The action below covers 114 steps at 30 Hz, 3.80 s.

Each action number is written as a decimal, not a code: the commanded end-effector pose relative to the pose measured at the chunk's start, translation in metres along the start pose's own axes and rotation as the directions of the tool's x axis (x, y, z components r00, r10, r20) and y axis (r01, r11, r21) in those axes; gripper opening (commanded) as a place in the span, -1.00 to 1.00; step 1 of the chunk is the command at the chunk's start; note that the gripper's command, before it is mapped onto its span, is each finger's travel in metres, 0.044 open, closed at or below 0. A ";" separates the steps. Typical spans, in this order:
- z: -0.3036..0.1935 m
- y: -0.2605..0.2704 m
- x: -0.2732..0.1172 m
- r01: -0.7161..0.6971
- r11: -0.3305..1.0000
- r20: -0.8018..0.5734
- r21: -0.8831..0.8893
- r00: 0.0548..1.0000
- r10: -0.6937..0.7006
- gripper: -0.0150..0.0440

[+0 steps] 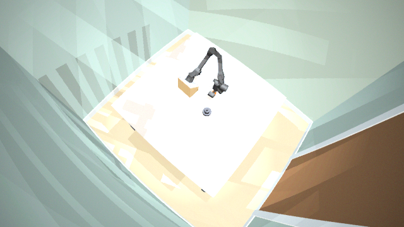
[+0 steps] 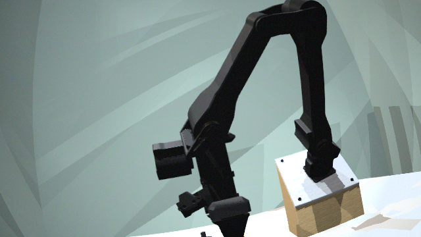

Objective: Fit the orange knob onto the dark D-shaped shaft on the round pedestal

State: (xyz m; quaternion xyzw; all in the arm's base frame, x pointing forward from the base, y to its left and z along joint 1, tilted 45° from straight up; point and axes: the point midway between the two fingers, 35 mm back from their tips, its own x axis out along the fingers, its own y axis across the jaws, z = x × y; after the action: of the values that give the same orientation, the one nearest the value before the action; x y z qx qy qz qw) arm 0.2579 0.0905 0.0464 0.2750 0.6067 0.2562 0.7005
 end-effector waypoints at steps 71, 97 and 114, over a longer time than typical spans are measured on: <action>-0.003 -0.003 -0.106 0.005 1.000 -0.004 0.012 1.000 -0.005 -0.49; 0.031 -0.069 -0.093 0.013 1.000 -0.002 0.015 1.000 -0.013 -0.49; 0.043 -0.121 -0.081 0.021 0.999 -0.004 0.028 1.000 -0.021 -0.49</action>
State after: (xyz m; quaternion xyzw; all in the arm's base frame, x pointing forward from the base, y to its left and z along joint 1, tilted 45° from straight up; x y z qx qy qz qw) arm 0.2876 -0.0466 0.0294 0.2843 0.6193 0.2423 0.6907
